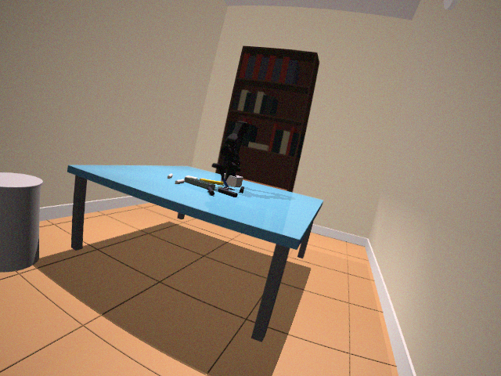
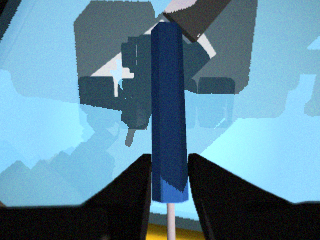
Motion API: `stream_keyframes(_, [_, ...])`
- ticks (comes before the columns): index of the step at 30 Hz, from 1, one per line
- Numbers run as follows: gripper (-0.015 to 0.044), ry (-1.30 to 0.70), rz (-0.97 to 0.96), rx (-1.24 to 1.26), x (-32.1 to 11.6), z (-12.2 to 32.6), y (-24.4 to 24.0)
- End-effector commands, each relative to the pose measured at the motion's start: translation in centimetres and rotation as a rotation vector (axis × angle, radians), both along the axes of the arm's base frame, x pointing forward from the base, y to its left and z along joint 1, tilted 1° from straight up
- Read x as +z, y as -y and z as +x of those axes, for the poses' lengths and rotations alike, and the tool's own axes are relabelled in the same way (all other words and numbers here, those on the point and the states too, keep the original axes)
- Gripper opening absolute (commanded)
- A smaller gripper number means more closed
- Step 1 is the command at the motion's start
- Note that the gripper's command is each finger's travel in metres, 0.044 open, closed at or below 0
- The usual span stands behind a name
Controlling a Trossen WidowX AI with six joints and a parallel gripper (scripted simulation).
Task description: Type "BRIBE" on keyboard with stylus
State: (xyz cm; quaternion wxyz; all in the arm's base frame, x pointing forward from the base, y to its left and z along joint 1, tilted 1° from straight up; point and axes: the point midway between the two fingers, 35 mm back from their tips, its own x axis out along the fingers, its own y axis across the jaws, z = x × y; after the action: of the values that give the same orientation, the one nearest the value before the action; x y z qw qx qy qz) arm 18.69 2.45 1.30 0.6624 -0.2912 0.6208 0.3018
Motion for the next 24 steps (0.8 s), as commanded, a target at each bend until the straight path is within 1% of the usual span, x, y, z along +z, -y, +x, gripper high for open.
stream_keyframes(1, [0.0,0.034,-0.033,-0.114,-0.06,0.05,0.25])
stream_keyframes(12, [0.0,0.146,-0.055,-0.419,0.13,0.2,0.04])
stream_keyframes(24, [0.0,0.29,-0.017,-0.755,0.46,0.4,-0.25])
